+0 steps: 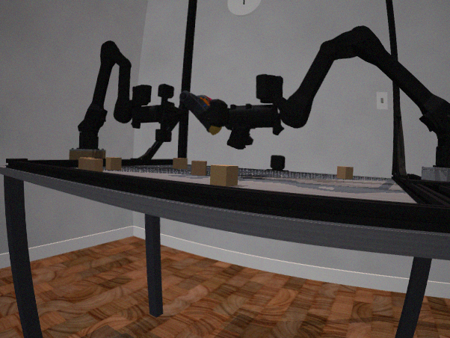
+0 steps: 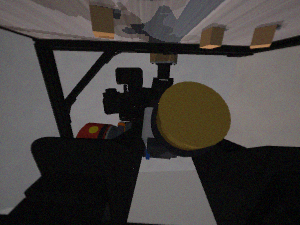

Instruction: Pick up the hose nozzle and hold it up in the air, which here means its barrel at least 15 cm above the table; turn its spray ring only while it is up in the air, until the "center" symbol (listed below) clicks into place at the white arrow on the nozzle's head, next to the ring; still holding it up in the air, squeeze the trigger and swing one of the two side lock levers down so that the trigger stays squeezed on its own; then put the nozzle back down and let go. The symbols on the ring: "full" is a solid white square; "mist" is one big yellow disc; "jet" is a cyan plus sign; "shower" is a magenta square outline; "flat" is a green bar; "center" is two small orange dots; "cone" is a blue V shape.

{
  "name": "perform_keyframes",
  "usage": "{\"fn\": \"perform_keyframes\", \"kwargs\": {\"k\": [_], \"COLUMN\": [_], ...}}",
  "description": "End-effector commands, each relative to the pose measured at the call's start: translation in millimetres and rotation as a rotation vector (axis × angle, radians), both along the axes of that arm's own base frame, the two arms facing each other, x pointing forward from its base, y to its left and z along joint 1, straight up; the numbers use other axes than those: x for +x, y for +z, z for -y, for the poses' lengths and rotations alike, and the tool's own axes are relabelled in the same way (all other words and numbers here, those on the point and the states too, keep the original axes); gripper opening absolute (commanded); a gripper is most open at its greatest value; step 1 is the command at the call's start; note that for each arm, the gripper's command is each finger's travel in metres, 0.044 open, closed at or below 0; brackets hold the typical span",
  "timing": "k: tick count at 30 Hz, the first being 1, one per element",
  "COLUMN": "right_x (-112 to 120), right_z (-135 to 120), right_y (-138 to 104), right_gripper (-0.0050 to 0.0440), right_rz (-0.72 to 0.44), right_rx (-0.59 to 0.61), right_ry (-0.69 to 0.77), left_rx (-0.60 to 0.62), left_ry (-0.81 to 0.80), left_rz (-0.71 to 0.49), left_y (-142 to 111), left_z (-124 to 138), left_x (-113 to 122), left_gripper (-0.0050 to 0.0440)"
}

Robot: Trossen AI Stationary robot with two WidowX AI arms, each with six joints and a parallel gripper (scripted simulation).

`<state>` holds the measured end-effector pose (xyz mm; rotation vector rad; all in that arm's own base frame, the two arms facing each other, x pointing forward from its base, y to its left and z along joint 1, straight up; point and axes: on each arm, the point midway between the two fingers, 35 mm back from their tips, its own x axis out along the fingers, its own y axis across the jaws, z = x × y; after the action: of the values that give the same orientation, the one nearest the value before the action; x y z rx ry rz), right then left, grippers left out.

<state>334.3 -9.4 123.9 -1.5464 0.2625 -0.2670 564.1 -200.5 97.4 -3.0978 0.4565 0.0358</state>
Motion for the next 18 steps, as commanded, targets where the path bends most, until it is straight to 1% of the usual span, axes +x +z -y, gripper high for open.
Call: {"fn": "perform_keyframes", "kwargs": {"k": [1, 18], "right_x": [7, 30], "right_z": [2, 13], "right_y": [-1, -2], "right_gripper": [0.0000, 0.0000], "right_rz": [-0.008, -0.017], "right_rx": [-0.012, -0.042], "right_ry": [0.002, 0.003], "left_rx": [-0.013, -0.013], "left_ry": [0.001, 0.001], "left_rz": [0.021, 0.021], "left_y": [8, 8], "left_z": [0, 0], "left_x": [2, 2], "left_gripper": [0.0000, 0.0000]}}
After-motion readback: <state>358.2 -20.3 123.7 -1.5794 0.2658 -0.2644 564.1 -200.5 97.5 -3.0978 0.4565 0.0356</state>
